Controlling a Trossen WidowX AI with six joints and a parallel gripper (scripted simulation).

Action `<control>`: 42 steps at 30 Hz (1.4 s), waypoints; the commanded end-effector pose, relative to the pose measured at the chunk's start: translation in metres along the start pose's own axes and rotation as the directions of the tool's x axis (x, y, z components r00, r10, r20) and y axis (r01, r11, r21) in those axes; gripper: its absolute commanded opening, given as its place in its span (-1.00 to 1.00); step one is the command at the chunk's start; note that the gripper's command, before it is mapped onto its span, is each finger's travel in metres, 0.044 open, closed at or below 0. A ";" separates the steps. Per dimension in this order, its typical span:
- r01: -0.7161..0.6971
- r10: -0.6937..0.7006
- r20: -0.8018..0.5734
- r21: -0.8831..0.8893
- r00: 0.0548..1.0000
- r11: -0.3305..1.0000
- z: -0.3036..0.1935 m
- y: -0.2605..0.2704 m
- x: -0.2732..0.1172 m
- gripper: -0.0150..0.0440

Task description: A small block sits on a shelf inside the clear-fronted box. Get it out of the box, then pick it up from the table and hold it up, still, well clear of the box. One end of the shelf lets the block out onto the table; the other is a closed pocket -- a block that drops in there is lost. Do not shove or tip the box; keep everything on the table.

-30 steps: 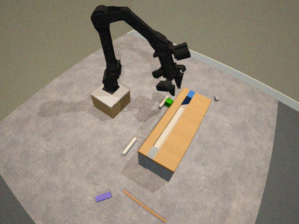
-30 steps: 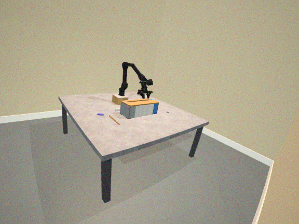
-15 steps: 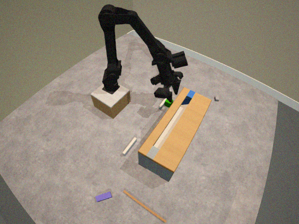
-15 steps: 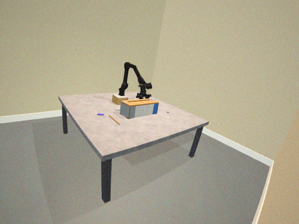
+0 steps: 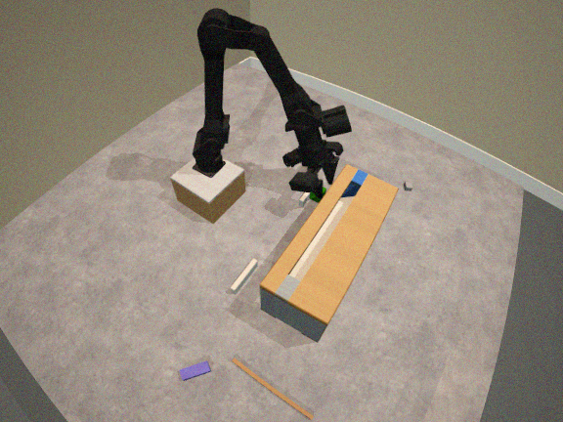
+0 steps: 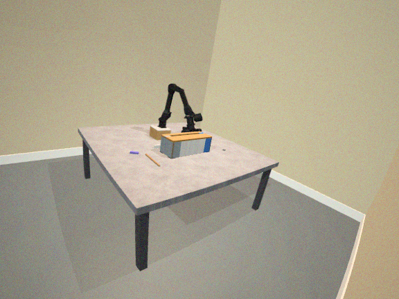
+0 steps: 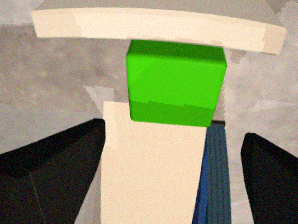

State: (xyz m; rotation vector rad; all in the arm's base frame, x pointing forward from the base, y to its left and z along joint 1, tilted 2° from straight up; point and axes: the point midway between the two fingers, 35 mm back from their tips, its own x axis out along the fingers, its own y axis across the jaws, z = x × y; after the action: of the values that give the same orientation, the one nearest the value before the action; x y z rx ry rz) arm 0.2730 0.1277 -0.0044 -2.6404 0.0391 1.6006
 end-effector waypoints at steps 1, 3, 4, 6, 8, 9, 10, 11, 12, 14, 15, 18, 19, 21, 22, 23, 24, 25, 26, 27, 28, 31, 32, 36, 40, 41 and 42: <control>-0.002 0.002 0.003 -0.007 1.000 1.000 0.004 0.001 0.006 0.47; -0.002 0.002 0.003 -0.007 1.000 1.000 0.005 0.001 0.008 0.47; -0.002 0.002 0.004 -0.007 1.000 1.000 0.006 0.001 0.010 0.47; -0.002 0.003 0.004 -0.007 1.000 1.000 0.008 0.002 0.012 0.47; -0.003 0.003 0.004 -0.007 1.000 1.000 0.010 0.002 0.015 0.47; -0.003 0.003 0.004 -0.007 1.000 1.000 0.010 0.002 0.016 0.47; -0.003 0.003 0.004 -0.007 1.000 1.000 0.011 0.002 0.018 0.47; -0.003 0.003 0.004 -0.007 1.000 1.000 0.012 0.002 0.019 0.47; -0.003 0.003 0.004 -0.007 1.000 1.000 0.013 0.003 0.020 0.47; -0.003 0.003 0.004 -0.007 1.000 1.000 0.015 0.003 0.022 0.47; -0.003 0.003 0.004 -0.007 1.000 1.000 0.015 0.003 0.023 0.47; -0.003 0.003 0.004 -0.007 1.000 1.000 0.015 0.003 0.023 0.30; -0.003 0.003 0.004 -0.007 1.000 1.000 0.015 0.003 0.023 0.21; -0.003 0.003 0.004 -0.007 1.000 1.000 0.015 0.003 0.023 0.03; -0.003 0.003 0.004 -0.007 1.000 1.000 0.015 0.003 0.023 -0.06; -0.003 0.003 0.004 -0.007 1.000 1.000 0.015 0.003 0.023 -0.15; -0.003 0.003 0.004 -0.007 1.000 1.000 0.015 0.003 0.023 -0.17; -0.003 0.003 0.004 -0.007 1.000 1.000 0.015 0.003 0.023 -0.19; -0.003 0.003 0.004 -0.007 1.000 1.000 0.015 0.003 0.023 -0.22; -0.003 0.003 0.003 0.000 1.000 1.000 0.014 0.004 0.023 -0.31; -0.006 0.006 -0.001 0.019 1.000 1.000 0.012 0.005 0.023 -0.39; -0.007 0.007 -0.004 0.034 1.000 0.999 0.006 0.005 0.014 -0.49; -0.006 0.006 -0.003 0.031 1.000 1.000 0.004 0.005 0.010 -0.49; -0.005 0.005 -0.001 0.018 1.000 1.000 -0.003 0.003 -0.006 -0.49; -0.003 0.003 0.002 0.006 1.000 1.000 -0.008 0.002 -0.023 -0.49; -0.003 0.003 0.002 0.003 1.000 1.000 -0.010 0.002 -0.027 -0.49; -0.002 0.002 0.003 0.001 1.000 1.000 -0.011 0.002 -0.031 -0.49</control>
State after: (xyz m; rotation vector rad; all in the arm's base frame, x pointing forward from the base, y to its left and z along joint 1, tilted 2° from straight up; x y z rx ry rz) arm 0.2690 0.1240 0.0163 -2.6296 0.0561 1.6068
